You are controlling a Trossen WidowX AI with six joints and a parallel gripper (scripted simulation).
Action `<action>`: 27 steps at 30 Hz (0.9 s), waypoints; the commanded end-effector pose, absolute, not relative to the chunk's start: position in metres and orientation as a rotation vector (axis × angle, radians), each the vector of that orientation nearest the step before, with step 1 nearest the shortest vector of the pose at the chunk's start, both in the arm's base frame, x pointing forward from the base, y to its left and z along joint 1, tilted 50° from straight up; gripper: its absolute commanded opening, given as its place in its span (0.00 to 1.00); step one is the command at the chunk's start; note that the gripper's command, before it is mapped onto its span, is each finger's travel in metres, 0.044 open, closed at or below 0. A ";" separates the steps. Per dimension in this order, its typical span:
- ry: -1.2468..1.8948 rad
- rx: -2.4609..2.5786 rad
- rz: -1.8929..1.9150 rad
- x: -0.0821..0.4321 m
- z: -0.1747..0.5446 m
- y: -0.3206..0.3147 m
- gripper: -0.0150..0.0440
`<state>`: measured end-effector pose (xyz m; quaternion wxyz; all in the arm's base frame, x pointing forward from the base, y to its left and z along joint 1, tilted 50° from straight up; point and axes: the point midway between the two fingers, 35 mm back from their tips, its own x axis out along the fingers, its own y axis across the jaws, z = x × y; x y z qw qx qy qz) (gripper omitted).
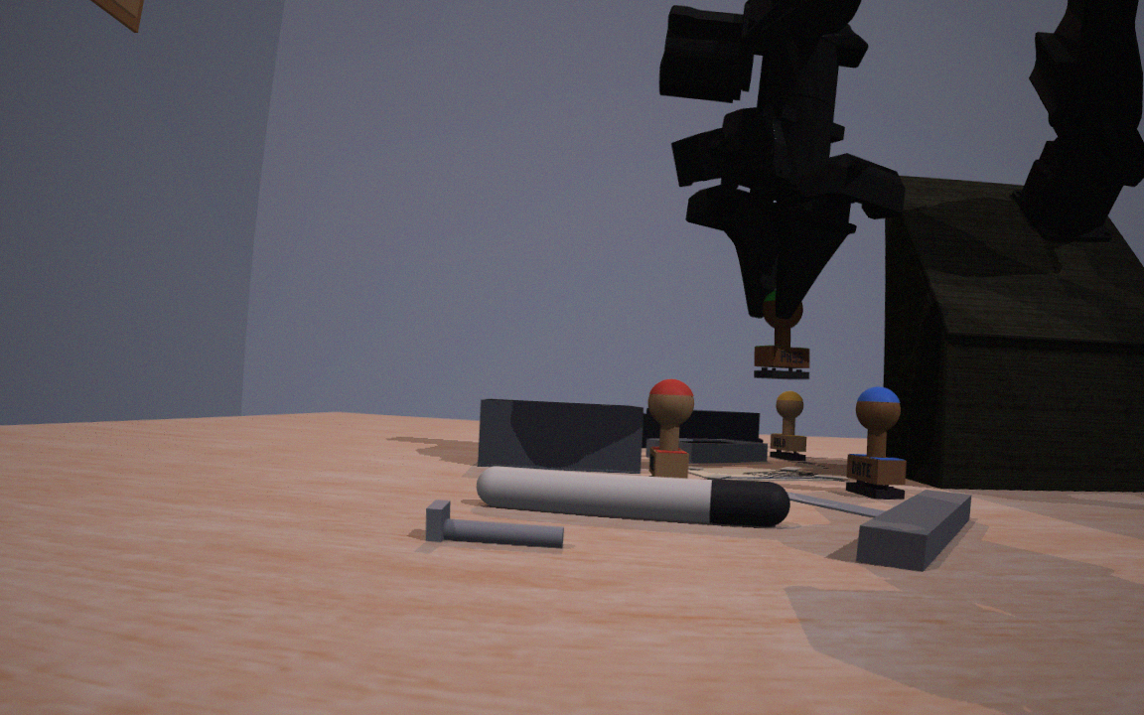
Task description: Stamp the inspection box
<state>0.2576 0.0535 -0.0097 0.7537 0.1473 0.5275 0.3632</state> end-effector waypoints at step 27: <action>1.135 0.305 0.799 0.259 -0.019 0.067 0.25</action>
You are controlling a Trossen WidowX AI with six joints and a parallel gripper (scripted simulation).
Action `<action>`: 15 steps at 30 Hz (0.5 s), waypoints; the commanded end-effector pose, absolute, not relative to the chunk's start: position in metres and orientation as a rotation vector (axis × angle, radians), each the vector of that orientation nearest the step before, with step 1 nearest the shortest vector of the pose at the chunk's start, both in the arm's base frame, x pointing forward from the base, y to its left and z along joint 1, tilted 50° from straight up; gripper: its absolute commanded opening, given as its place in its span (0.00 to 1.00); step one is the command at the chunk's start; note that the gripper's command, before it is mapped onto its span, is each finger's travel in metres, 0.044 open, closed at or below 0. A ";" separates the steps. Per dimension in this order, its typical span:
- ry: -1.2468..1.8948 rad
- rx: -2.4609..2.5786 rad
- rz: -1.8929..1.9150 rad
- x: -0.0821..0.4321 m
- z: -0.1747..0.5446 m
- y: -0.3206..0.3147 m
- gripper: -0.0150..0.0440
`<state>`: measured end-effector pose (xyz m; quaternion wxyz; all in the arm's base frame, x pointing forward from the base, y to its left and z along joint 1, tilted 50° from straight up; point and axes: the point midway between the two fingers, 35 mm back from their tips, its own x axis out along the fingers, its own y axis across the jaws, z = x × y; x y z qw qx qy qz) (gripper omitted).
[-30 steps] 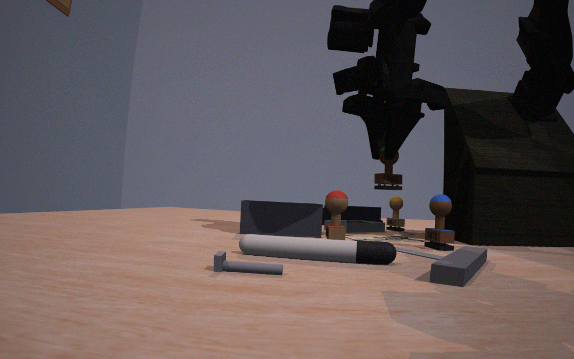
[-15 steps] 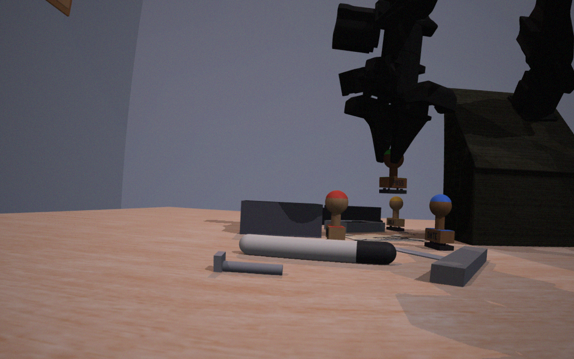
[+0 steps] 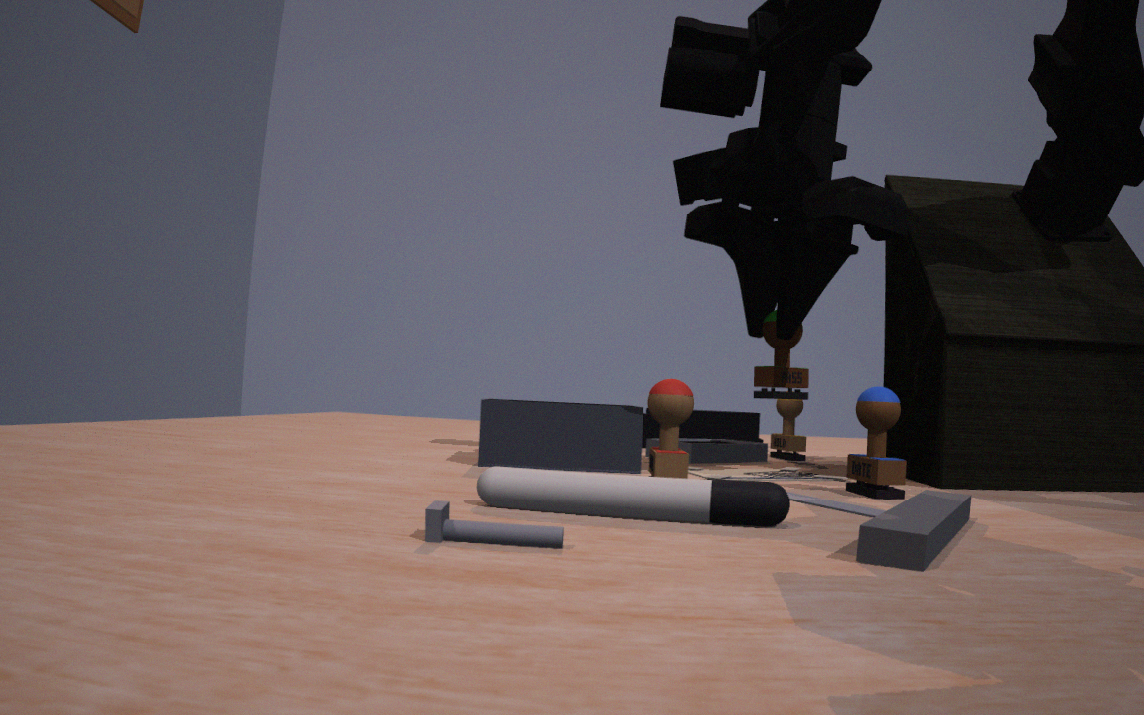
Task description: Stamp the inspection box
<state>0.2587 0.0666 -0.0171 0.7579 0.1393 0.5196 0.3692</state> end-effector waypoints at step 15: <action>1.134 0.304 0.797 0.260 -0.026 0.075 0.25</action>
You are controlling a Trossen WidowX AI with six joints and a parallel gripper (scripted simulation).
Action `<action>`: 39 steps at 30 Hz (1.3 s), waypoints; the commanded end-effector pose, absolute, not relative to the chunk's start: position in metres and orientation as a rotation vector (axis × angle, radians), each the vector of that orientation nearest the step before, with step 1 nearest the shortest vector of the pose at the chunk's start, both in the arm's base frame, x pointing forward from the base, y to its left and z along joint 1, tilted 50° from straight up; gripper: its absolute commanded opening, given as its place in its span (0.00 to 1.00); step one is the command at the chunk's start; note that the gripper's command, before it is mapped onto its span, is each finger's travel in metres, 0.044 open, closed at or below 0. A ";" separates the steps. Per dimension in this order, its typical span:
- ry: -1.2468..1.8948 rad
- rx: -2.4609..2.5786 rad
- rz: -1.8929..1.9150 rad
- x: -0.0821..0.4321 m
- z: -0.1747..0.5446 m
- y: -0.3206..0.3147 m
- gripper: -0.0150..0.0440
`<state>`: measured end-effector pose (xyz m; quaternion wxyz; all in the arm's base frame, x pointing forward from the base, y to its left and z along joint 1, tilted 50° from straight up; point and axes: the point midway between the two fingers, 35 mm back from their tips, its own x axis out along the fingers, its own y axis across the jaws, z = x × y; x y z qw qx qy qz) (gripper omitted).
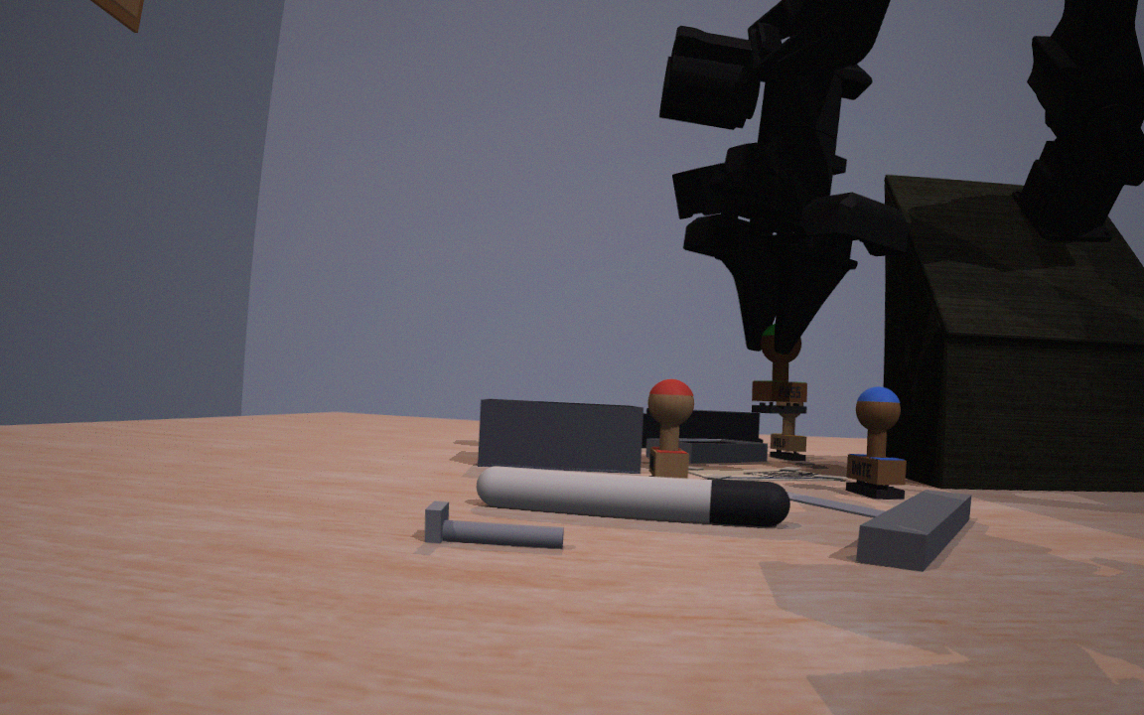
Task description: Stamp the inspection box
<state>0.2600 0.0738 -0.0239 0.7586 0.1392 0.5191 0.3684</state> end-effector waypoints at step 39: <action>1.126 0.309 0.794 0.261 -0.042 0.095 0.25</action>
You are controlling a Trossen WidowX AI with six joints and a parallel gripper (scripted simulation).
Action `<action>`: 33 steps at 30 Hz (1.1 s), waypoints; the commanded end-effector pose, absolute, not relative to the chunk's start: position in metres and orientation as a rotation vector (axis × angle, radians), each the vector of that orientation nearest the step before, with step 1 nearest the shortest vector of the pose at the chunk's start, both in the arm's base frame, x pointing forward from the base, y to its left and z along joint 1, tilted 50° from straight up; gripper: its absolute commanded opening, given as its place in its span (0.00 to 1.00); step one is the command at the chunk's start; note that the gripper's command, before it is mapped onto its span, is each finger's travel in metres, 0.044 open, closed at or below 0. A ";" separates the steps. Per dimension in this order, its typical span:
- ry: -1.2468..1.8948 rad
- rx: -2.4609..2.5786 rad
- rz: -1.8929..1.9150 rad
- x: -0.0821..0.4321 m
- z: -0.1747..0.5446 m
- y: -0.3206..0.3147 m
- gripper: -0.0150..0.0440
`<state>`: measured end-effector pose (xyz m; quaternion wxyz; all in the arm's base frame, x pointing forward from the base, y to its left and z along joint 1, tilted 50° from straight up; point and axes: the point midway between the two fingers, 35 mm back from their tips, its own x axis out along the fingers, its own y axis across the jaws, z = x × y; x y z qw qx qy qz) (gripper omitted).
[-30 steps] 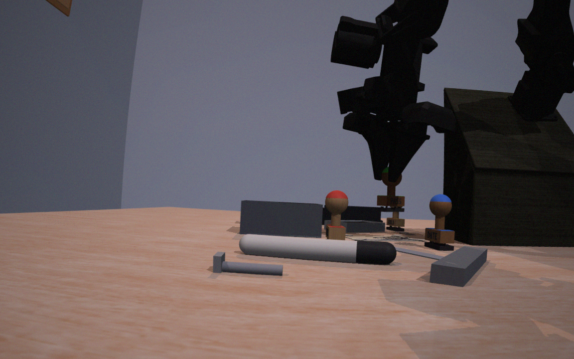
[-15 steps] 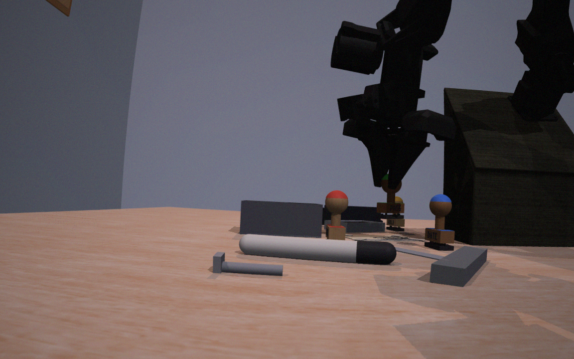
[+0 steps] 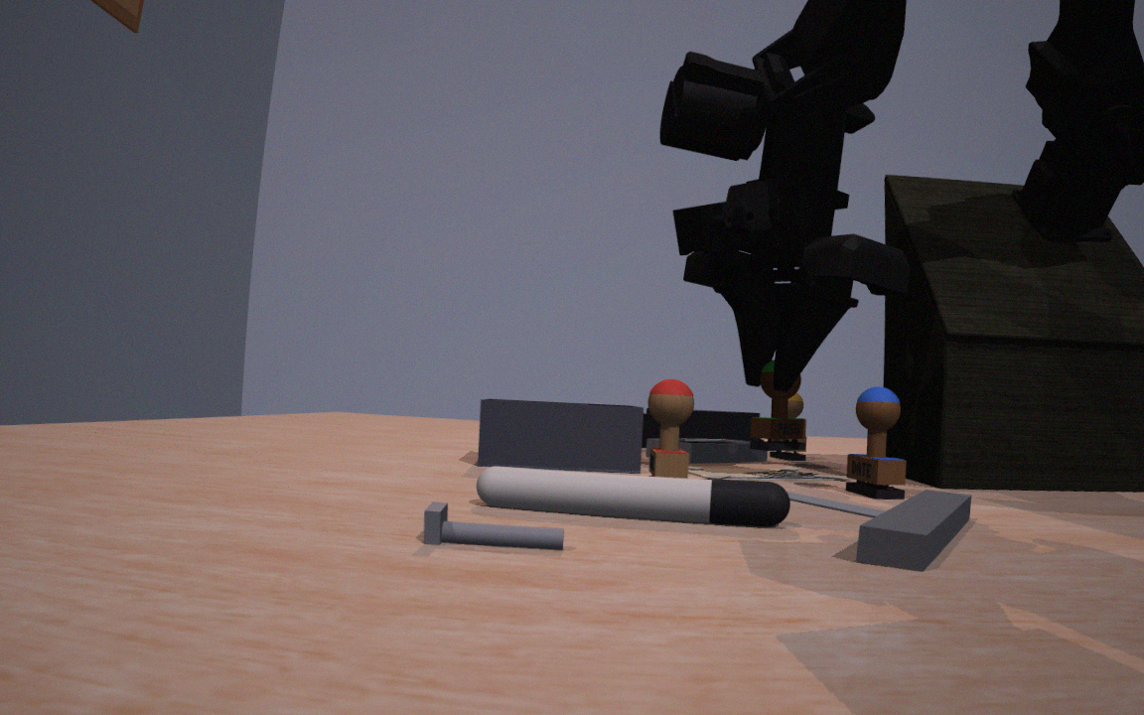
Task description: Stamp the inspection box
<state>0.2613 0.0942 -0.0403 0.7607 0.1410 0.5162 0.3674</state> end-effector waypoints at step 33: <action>1.120 0.315 0.795 0.260 -0.050 0.107 0.25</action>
